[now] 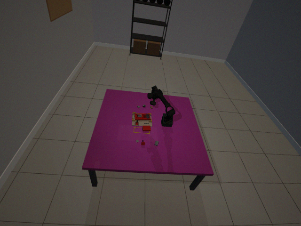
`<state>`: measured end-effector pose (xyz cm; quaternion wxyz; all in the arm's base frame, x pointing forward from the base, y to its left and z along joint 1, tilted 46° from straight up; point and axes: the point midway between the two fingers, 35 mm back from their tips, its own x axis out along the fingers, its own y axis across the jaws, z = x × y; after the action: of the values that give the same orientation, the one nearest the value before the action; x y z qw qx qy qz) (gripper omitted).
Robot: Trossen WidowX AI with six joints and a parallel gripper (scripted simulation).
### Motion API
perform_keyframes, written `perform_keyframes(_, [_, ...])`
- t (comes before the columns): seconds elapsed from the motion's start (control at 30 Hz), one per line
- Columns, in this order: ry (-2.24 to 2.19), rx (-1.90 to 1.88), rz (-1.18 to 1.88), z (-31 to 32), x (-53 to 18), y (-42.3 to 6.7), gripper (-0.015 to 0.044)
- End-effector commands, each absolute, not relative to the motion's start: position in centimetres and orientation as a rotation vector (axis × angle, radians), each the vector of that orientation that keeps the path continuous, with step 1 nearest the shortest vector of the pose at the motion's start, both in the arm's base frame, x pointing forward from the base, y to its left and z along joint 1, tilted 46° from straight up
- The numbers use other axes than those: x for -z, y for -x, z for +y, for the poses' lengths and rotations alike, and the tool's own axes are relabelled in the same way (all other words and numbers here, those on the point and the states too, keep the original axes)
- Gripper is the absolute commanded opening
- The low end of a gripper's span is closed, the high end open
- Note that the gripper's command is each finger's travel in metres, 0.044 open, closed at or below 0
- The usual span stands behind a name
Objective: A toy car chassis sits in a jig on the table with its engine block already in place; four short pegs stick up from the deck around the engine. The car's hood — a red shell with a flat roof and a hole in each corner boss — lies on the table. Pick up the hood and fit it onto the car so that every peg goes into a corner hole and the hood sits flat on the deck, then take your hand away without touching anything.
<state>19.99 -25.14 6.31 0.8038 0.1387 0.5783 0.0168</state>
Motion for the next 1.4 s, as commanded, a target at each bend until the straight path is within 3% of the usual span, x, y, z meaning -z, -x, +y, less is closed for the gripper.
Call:
perform_keyframes(0.0, [-0.312, -0.132, 1.237, -21.2, -6.7, -22.4, 0.0440])
perform_keyframes(0.47, [-0.437, -0.398, 1.271, -8.6, -8.0, -26.4, 0.0440])
perform_keyframes(0.9, [-0.599, -0.626, 1.399, 3.2, -9.6, -25.1, 0.0440])
perform_keyframes(1.37, [-0.605, -0.634, 1.407, 4.0, -9.4, -24.9, 0.0440])
